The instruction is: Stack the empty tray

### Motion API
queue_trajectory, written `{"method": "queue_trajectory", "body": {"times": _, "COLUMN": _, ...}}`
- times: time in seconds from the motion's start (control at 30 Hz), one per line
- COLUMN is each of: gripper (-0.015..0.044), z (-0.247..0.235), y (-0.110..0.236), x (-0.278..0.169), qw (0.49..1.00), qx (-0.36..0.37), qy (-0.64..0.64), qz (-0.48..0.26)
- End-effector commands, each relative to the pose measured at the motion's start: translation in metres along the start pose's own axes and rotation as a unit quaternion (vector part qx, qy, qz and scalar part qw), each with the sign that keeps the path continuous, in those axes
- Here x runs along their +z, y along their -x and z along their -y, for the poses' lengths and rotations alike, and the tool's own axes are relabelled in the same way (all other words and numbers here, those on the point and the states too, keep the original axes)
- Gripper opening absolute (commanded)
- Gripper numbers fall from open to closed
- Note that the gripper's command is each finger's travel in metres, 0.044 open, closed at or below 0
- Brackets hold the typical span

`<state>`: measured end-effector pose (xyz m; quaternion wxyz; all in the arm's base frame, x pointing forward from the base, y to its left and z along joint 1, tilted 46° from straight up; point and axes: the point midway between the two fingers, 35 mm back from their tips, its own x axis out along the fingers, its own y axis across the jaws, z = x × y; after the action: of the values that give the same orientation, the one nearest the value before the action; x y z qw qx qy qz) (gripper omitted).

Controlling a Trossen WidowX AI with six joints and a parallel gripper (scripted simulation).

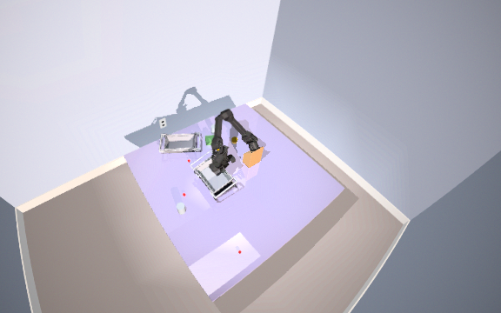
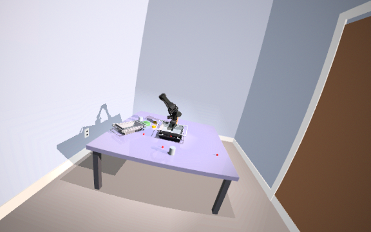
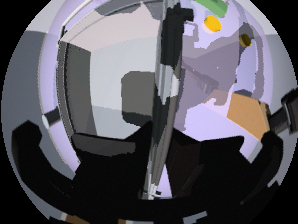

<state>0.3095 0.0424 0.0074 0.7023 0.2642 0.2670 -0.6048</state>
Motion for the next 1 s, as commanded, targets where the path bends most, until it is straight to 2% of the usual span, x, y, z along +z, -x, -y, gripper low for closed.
{"method": "queue_trajectory", "body": {"times": 0.0, "gripper": 0.0, "z": 0.0056, "y": -0.0088, "x": 0.0014, "qw": 1.0, "qx": -0.01, "qy": 0.0, "qz": -0.001}}
{"method": "queue_trajectory", "body": {"times": 0.97, "gripper": 0.0, "z": 0.0069, "y": -0.0113, "x": 0.0014, "qw": 1.0, "qx": -0.01, "qy": 0.0, "qz": -0.001}}
